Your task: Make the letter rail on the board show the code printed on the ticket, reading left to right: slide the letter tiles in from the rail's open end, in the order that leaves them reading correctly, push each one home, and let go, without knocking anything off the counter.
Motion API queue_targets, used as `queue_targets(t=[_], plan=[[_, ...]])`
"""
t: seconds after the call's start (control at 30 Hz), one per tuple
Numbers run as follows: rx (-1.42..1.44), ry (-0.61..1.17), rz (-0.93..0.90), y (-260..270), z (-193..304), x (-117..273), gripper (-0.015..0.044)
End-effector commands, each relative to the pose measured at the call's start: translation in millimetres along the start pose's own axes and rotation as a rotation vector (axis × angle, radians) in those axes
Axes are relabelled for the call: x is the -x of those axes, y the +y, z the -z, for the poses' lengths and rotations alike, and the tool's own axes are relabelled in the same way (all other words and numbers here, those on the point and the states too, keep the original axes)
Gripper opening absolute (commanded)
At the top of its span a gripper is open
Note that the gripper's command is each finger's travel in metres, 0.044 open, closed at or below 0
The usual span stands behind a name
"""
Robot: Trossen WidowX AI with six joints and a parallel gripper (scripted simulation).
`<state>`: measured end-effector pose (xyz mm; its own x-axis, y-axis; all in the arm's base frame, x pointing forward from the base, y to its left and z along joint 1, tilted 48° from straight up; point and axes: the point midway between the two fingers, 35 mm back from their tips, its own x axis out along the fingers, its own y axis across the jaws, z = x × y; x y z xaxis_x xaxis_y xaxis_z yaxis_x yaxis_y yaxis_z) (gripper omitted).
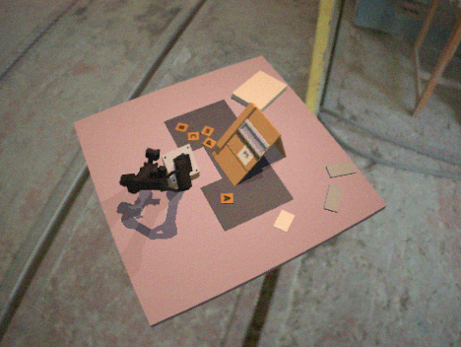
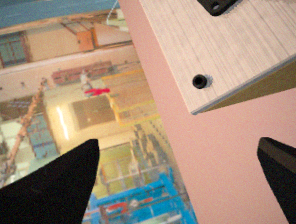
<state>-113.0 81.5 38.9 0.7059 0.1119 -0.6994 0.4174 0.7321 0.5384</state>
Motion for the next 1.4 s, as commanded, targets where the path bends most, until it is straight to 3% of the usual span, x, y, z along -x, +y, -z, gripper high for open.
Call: queue_targets(t=[0.0,0.23,0.53,0.8,1.1,1.37], plan=[[-0.007,-0.001,0.002,0.5,0.0,-0.2,0.0426],[-0.349,-0.009,0.105,26.3,7.1,-11.2,0.0440],[-1.198,-0.040,0.269,94.5,8.2,-49.4,0.0440],[-1.992,-0.111,0.293,149.7,-25.7,-92.0,0.0440],[-2.862,-0.194,0.128,183.5,-101.1,-136.7,0.0440],[-3.587,-0.173,-0.286,180.5,-187.0,-158.3,0.0440]])
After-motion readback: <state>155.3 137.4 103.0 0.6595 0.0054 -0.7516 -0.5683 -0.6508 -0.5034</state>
